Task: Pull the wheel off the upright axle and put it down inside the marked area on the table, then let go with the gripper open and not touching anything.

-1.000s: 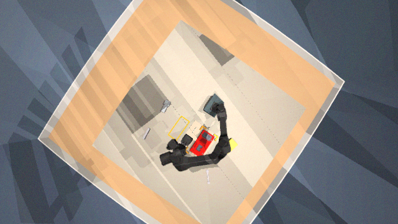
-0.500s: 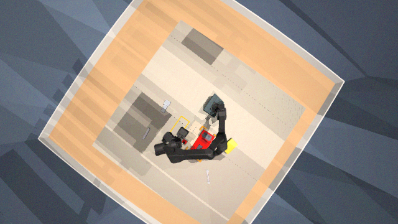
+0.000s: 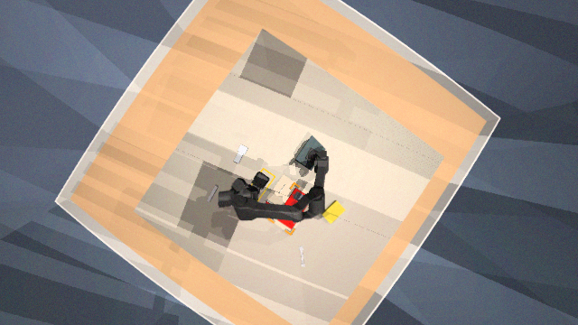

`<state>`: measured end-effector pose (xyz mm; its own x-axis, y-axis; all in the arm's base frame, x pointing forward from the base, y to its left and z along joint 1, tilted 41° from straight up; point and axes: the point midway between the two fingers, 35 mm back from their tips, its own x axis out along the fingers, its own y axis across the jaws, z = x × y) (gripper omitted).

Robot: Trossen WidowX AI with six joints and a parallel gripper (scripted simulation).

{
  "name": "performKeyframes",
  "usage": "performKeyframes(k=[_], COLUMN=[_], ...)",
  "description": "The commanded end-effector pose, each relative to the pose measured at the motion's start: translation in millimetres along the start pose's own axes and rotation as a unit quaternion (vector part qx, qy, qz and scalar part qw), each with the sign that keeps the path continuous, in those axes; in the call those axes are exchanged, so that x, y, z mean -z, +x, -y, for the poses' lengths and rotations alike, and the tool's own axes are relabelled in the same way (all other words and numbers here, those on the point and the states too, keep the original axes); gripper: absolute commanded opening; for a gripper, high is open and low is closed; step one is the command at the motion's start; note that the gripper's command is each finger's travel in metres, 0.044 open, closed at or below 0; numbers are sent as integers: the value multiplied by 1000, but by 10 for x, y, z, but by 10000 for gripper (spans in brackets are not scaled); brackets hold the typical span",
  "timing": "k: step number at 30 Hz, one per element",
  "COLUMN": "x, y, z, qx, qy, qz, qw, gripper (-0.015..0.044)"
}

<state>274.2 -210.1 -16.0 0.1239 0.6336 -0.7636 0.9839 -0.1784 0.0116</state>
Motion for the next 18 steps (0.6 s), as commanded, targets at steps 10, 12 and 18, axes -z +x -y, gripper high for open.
performKeyframes(k=[10,12,18], x=[-16,-20,-24], y=[261,340,686], z=[15,8,-3], qx=[3,3,3], qy=[-3,-3,-3], qz=[-1,-1,-1], qw=[1000,1000,1000], gripper=[0,0,0])
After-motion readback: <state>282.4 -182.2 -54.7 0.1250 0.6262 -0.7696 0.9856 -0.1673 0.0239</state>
